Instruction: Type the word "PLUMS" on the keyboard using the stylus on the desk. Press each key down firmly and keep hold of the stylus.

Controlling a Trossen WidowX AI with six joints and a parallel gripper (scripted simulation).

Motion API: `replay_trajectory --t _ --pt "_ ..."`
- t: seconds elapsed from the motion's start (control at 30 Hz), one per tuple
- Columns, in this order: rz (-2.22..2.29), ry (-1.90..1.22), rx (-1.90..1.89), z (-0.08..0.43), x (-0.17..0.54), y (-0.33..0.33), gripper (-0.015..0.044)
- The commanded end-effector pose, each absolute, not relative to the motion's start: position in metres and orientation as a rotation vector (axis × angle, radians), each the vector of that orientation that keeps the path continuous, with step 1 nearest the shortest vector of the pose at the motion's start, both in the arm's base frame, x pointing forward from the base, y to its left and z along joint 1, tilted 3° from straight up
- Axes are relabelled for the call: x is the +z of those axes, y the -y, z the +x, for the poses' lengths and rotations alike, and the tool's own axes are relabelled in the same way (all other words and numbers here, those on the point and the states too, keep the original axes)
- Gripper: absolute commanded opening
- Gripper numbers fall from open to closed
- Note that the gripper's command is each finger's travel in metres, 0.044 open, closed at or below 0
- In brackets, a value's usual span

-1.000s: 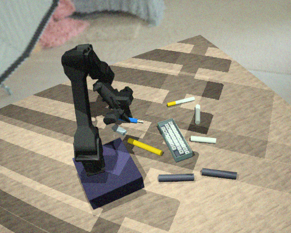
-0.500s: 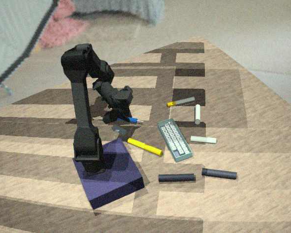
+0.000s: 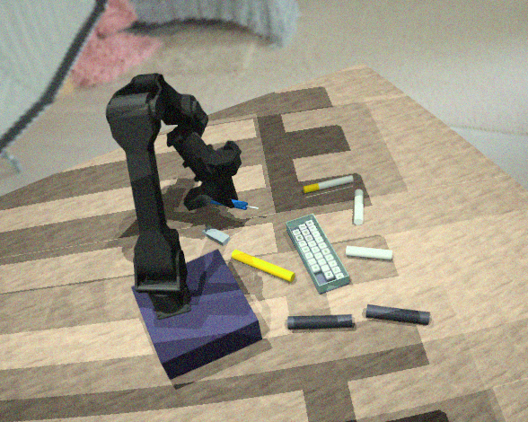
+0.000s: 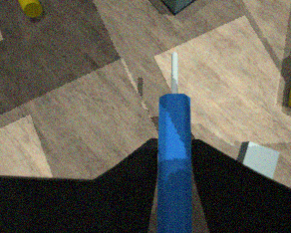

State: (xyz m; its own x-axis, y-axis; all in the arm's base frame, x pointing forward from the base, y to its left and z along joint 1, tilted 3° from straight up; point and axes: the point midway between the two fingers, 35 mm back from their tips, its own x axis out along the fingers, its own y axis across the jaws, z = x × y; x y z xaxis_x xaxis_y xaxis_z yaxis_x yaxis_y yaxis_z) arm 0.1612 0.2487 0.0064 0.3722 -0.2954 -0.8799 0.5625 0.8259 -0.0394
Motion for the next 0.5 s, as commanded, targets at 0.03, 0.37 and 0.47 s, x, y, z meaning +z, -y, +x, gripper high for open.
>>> replay_trajectory --t 0.03,0.37,0.47 --pt "0.299 -1.124 -0.619 0.170 0.003 -0.239 0.0000" --pt "0.353 -1.304 -0.738 0.185 -0.003 -0.216 0.0000" --pt "0.373 -1.348 -0.769 0.190 -0.005 -0.208 0.0000"
